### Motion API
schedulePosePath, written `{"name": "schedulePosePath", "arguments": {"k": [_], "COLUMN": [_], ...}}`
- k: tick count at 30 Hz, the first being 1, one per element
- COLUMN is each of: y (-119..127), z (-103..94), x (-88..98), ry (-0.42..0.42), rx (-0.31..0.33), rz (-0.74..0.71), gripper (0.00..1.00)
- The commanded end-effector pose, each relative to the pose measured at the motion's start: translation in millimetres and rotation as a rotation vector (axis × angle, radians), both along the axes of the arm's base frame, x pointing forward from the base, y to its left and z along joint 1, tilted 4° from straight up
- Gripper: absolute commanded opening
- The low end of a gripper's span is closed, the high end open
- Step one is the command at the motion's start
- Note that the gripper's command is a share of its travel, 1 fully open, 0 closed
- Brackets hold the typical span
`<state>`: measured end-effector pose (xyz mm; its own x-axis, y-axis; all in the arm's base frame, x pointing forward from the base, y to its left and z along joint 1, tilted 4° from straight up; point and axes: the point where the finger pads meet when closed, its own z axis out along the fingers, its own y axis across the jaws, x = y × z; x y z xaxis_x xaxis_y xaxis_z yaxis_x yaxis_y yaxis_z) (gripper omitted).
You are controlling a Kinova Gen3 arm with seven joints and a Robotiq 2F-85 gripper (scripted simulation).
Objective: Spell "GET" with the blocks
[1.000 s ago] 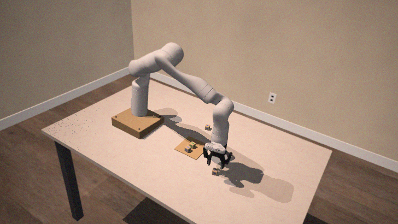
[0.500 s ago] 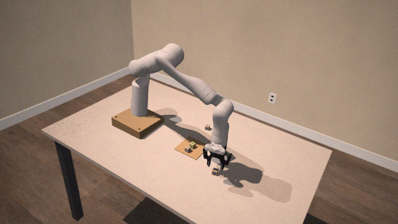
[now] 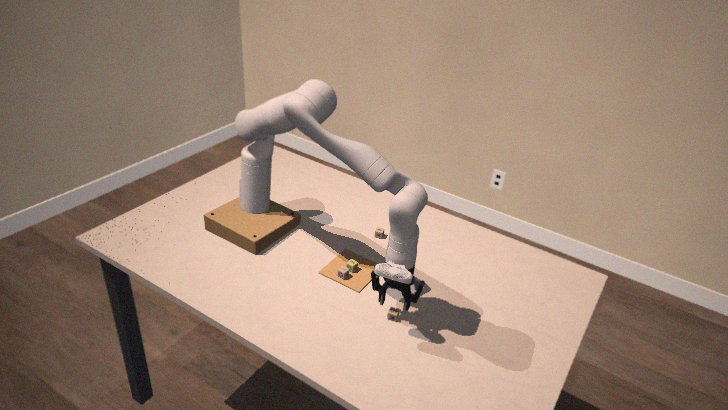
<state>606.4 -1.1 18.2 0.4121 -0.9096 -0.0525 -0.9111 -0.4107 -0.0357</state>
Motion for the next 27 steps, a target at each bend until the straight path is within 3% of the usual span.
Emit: {"name": "schedulePosePath", "arguments": {"k": [1, 27], "y": [0.0, 0.3], "z": [-2.1, -1.1], "x": [0.0, 2.5], "ry": [-0.001, -0.005], "rx": [-0.003, -0.003], "rz": [-0.001, -0.003], "gripper": [0.62, 0.62]}}
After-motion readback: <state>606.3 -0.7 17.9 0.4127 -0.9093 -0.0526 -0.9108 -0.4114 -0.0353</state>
